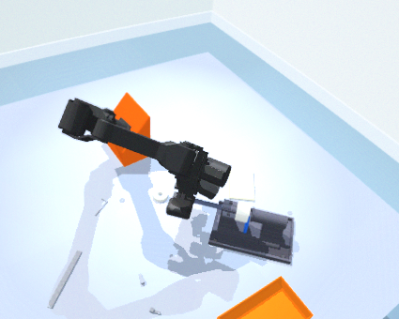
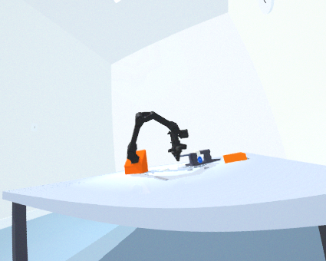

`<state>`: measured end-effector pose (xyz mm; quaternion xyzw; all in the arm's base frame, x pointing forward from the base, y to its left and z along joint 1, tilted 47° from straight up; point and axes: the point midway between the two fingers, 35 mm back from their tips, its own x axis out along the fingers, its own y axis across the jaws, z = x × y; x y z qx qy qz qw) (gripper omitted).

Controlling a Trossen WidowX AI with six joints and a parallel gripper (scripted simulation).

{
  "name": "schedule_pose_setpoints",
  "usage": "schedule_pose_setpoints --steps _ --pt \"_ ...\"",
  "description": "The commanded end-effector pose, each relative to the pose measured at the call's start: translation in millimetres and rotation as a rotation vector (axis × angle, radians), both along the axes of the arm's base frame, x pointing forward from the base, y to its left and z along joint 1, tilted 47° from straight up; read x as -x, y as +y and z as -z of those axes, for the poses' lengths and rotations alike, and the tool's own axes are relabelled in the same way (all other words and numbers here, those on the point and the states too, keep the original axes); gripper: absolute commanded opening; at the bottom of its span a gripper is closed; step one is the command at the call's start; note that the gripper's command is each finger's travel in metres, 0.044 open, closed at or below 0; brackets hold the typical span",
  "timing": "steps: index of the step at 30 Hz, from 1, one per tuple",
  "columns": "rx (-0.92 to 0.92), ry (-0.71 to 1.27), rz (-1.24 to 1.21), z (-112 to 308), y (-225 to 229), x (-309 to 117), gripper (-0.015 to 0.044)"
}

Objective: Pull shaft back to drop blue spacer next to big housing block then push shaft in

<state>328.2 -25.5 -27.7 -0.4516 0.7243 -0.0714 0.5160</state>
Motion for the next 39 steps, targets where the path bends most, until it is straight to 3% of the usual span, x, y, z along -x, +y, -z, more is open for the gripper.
schedule_pose_setpoints --steps 1,39 --pt "0.000 0.000 0.000 0.0 0.0 -0.1 0.0000" --pt "0.003 0.000 -0.001 3.7 4.3 -8.6 0.0000"
